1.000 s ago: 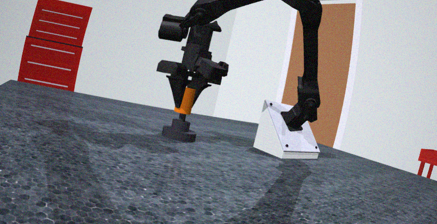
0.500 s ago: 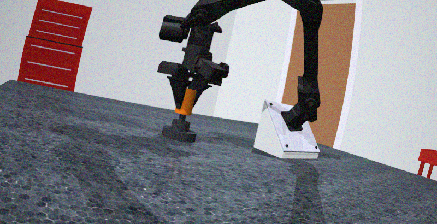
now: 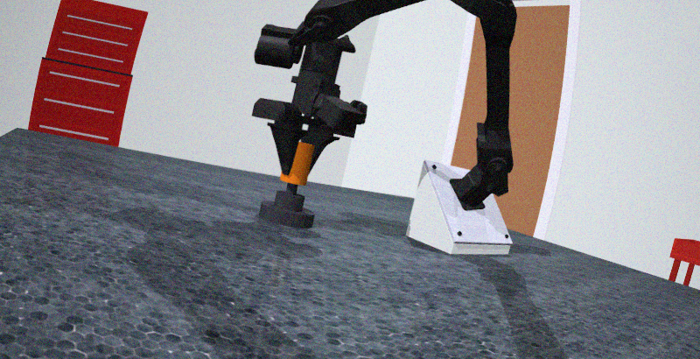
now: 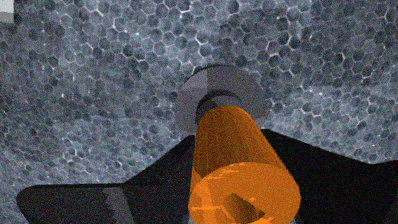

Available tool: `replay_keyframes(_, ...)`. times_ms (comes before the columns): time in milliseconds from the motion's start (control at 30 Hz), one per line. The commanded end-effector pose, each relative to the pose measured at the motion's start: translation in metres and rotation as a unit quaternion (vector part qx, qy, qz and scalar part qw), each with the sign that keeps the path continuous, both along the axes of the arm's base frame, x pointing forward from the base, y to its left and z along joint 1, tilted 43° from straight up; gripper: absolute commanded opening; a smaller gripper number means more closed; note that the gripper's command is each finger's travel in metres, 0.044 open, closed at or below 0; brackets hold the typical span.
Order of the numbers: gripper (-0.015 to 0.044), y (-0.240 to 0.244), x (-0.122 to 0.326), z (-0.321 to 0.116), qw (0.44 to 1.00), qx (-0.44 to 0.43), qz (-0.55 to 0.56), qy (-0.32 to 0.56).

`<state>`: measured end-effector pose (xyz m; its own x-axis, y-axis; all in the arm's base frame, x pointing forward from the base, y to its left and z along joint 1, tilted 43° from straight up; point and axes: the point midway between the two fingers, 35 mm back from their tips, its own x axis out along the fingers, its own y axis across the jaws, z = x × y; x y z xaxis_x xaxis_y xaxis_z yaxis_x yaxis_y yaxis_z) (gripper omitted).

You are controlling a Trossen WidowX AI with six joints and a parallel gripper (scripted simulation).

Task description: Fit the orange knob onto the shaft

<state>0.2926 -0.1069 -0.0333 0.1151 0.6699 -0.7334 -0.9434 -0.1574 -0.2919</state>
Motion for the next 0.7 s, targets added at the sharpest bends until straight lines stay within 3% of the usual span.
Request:
replay_keyframes(0, 0.0000, -0.0026, 0.0017, 0.0025, 1.000, -0.001, 0.000, -0.001)
replay_keyframes(267, 0.0000, -0.0043, 0.0031, 0.0022, 0.995, -0.013, 0.073, -0.068)
replay_keyframes(667, 0.0000, -0.0021, 0.0013, 0.0007, 0.994, -0.013, 0.077, -0.071)
